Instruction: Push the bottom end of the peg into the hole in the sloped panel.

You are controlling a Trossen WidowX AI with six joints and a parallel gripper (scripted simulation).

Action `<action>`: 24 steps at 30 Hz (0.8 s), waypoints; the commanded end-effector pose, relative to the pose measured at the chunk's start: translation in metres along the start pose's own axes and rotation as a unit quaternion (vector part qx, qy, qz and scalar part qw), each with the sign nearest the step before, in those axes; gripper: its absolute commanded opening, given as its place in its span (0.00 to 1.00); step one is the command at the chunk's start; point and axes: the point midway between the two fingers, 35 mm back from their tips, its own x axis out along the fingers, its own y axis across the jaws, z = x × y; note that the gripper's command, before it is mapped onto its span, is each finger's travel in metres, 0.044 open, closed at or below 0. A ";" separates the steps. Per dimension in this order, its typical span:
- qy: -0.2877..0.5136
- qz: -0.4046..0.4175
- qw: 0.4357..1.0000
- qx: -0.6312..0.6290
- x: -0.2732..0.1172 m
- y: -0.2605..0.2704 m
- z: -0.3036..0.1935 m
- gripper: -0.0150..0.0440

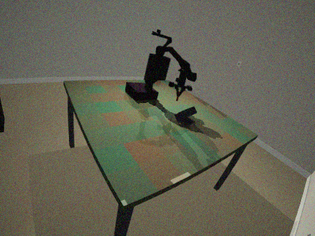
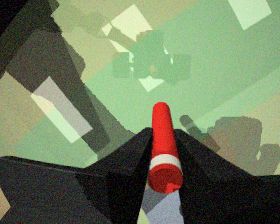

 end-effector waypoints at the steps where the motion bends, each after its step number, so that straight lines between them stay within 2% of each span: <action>1: 0.004 -0.013 1.000 0.019 0.000 0.001 -0.002 0.25; 24: 0.034 -0.082 0.989 0.115 -0.002 0.006 -0.016 0.25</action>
